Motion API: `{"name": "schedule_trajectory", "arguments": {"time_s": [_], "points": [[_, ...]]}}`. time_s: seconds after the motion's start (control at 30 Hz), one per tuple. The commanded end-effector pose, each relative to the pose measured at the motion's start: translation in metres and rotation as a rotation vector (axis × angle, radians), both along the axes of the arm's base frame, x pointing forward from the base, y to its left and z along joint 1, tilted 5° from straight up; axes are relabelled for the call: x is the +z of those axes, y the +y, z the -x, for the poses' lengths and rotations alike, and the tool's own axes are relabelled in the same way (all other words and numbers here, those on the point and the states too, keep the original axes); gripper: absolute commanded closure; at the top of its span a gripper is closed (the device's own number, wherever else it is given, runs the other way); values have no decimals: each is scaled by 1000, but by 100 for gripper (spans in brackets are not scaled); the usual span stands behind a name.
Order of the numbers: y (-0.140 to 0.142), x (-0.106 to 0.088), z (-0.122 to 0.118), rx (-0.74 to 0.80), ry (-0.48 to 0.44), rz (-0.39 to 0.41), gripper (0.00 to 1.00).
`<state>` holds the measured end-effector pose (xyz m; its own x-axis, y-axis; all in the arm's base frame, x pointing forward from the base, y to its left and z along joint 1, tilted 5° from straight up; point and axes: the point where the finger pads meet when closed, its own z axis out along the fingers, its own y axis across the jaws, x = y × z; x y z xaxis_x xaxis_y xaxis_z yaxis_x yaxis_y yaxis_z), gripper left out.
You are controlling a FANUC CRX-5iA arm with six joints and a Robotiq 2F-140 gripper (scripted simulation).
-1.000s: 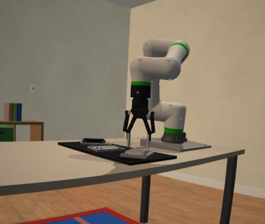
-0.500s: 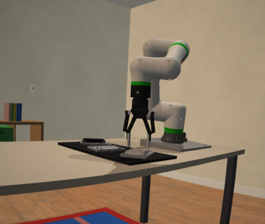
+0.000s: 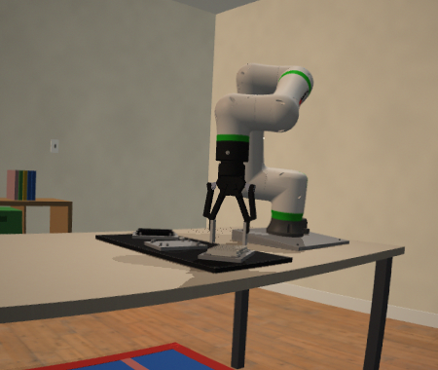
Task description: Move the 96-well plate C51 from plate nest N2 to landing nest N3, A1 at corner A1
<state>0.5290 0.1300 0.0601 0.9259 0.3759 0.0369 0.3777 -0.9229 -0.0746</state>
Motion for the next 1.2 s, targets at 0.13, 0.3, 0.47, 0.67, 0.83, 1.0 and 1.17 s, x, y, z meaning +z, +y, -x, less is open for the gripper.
{"name": "schedule_trajectory", "arguments": {"time_s": [0.13, 0.3, 0.47, 0.67, 0.83, 1.0, 1.17], "points": [[0, 0, 0, 0, 0, 0, 41], [0, 0, 0, 0, 0, 0, 41], [0, 0, 0, 0, 0, 0, 41], [0, 0, 0, 0, 0, 0, 41], [0, 0, 0, 0, 0, 0, 41], [0, 0, 0, 0, 0, 0, 34], [0, 0, 0, 0, 0, 0, 34]]}}
